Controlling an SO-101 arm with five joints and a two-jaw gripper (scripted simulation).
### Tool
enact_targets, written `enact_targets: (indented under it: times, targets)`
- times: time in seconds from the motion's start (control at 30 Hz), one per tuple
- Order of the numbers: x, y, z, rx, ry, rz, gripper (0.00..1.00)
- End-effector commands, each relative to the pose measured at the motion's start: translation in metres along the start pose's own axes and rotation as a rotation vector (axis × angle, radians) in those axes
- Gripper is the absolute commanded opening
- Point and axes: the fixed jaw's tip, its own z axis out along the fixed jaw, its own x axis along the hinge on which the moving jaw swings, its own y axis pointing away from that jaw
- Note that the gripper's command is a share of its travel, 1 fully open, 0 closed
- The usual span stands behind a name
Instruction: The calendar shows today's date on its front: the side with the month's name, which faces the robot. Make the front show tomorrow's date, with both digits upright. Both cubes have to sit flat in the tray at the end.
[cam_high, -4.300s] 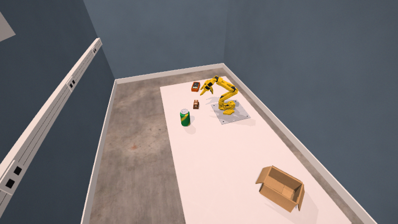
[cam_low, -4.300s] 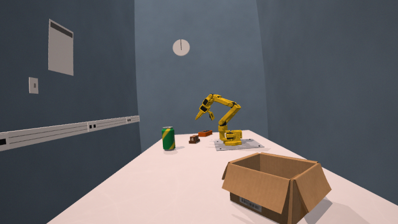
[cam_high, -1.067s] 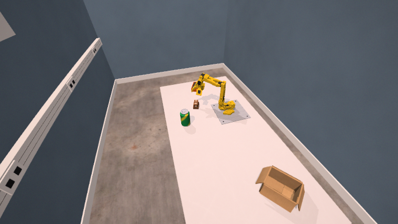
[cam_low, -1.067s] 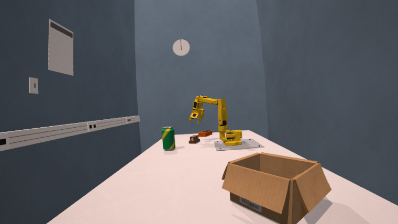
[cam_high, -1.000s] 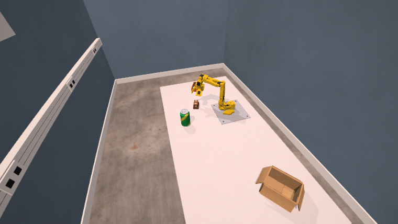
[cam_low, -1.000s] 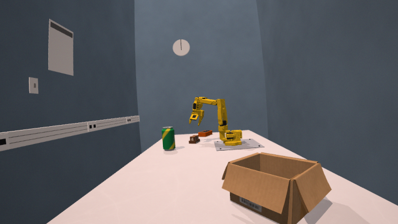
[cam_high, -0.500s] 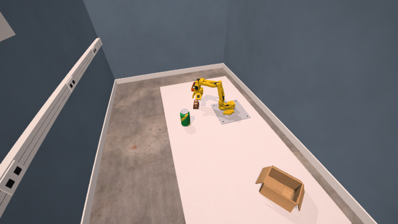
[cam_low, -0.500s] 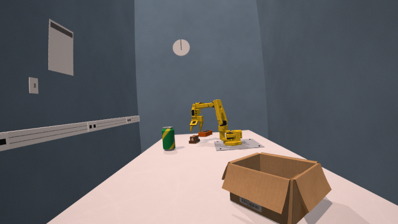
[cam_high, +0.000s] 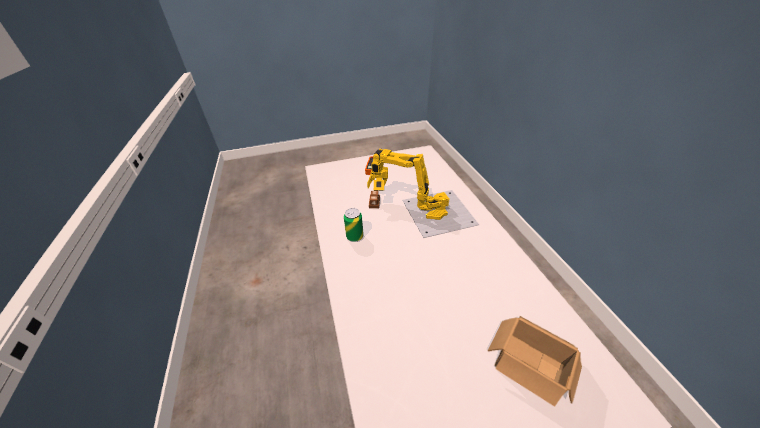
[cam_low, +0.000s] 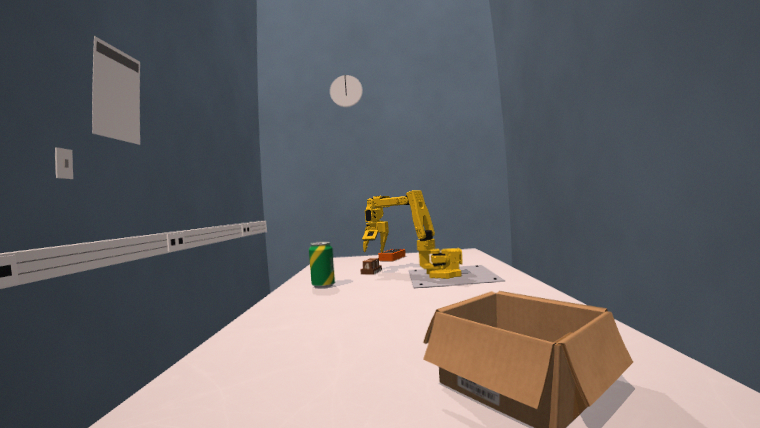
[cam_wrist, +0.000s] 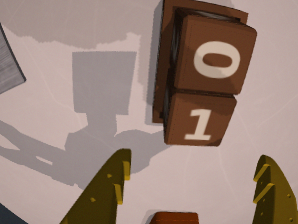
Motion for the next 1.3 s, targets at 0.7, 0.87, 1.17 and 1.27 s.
enact_targets:
  times: [0.7, 0.87, 1.17, 1.27]
  targets:
    - [0.003, -0.004, 0.000, 0.007, 0.001, 0.036, 0.35]
    - [0.003, -0.004, 0.003, 0.007, 0.001, 0.036, 0.35]
    - [0.004, -0.005, 0.011, 0.007, 0.001, 0.036, 0.35]
    - [0.004, -0.005, 0.015, 0.007, 0.001, 0.036, 0.35]
